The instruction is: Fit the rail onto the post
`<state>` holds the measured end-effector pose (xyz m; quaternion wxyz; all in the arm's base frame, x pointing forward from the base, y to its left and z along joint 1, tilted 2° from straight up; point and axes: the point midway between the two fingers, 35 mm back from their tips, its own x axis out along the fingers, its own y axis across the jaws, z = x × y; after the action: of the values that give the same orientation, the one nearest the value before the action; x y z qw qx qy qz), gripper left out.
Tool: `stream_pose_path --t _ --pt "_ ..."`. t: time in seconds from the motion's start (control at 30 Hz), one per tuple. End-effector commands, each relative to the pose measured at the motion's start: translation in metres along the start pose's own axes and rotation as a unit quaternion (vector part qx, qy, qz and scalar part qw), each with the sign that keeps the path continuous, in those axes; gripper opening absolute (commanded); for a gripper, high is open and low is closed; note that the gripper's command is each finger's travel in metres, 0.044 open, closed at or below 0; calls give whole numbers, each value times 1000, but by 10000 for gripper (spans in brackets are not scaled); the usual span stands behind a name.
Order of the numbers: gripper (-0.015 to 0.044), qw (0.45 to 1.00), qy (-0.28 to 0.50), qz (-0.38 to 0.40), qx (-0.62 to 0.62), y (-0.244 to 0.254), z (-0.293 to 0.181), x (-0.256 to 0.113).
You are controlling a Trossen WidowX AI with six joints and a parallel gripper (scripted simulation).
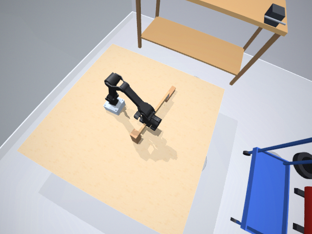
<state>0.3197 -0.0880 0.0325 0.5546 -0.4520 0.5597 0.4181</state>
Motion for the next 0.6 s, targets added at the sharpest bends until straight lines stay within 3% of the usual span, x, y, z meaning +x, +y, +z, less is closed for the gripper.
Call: stream_pose_path --t 0.0,0.27,0.57 --pt "0 1000 2 -1 -1 -1 -4 -1" --pt "0 1000 2 -1 -1 -1 -6 -1" --pt "236 1000 0 0 0 0 -3 0"
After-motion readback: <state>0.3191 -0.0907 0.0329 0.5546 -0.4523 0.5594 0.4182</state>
